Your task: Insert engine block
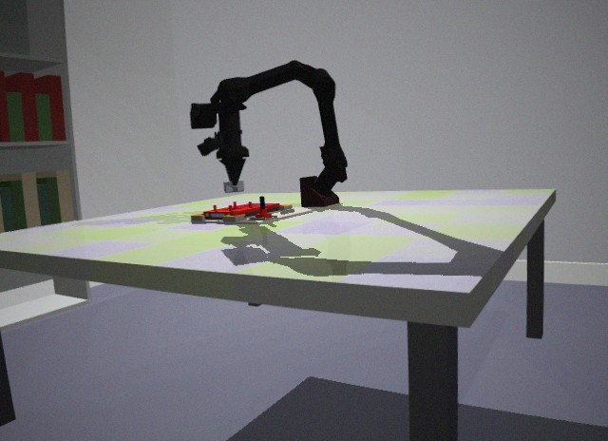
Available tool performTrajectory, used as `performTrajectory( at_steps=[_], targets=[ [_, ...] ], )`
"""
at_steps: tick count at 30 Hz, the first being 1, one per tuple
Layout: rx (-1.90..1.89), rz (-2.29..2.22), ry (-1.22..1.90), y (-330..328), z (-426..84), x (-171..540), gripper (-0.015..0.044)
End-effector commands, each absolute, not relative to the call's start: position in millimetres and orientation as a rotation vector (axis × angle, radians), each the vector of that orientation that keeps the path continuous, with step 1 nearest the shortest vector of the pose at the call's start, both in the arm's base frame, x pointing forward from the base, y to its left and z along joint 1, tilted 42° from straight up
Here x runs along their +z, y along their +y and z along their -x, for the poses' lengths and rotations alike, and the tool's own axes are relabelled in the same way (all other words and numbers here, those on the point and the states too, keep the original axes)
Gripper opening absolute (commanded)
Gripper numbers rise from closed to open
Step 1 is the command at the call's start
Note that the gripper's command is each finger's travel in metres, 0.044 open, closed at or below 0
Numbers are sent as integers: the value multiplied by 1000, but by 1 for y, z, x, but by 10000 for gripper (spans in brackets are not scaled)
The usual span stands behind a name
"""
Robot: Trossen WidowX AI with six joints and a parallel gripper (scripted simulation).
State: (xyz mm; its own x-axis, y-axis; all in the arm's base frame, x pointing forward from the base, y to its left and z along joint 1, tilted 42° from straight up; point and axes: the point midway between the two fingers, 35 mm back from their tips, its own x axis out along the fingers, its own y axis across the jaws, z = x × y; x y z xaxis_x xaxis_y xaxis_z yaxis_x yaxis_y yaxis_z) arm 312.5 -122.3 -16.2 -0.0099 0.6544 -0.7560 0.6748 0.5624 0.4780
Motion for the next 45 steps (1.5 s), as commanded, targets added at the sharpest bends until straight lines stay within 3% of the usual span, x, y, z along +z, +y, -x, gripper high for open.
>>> performTrajectory(
  at_steps=[1, 18, 24, 45],
  targets=[
    [104, -1011, 1670, -119, -315, -20, 0],
    [524, -608, 1523, -105, -325, -34, 0],
    [542, -589, 1515, -105, -325, -34, 157],
    [575, -553, 1498, -105, -325, -34, 159]
  ],
)
